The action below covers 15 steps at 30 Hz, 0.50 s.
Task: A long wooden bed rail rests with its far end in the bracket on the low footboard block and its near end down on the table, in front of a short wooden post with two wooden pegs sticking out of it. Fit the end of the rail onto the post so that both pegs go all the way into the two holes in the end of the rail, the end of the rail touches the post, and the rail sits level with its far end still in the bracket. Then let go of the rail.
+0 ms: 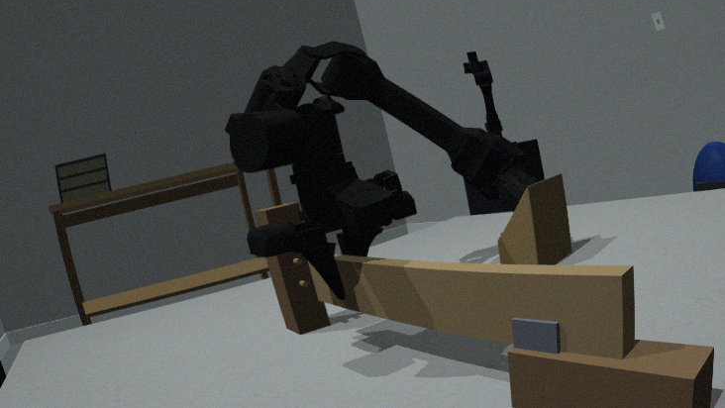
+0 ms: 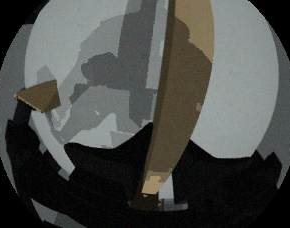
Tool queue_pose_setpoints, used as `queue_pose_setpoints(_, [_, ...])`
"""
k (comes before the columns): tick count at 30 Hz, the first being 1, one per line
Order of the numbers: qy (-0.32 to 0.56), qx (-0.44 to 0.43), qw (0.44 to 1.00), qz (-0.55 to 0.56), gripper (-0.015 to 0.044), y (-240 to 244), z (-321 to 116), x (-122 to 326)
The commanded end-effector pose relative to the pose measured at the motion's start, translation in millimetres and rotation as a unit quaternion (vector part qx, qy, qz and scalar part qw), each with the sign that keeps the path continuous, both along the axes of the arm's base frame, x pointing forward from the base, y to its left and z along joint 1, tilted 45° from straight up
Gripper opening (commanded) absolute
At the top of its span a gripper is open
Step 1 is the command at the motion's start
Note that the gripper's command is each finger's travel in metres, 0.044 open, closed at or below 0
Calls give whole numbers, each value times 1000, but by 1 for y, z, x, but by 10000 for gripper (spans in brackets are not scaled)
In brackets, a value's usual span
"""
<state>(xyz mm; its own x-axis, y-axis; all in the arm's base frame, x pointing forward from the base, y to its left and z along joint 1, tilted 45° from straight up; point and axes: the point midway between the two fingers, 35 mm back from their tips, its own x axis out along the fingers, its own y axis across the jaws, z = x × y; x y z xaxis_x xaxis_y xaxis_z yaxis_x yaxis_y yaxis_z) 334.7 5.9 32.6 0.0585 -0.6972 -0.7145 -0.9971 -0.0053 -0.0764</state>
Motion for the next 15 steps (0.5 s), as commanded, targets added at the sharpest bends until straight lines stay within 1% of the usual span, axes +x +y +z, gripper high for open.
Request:
queue_pose_setpoints(1, [0, 1, 1000, 3, 0, 0, 2, 0])
queue_pose_setpoints(15, [0, 1, 1000, 3, 0, -3, 6, 0])
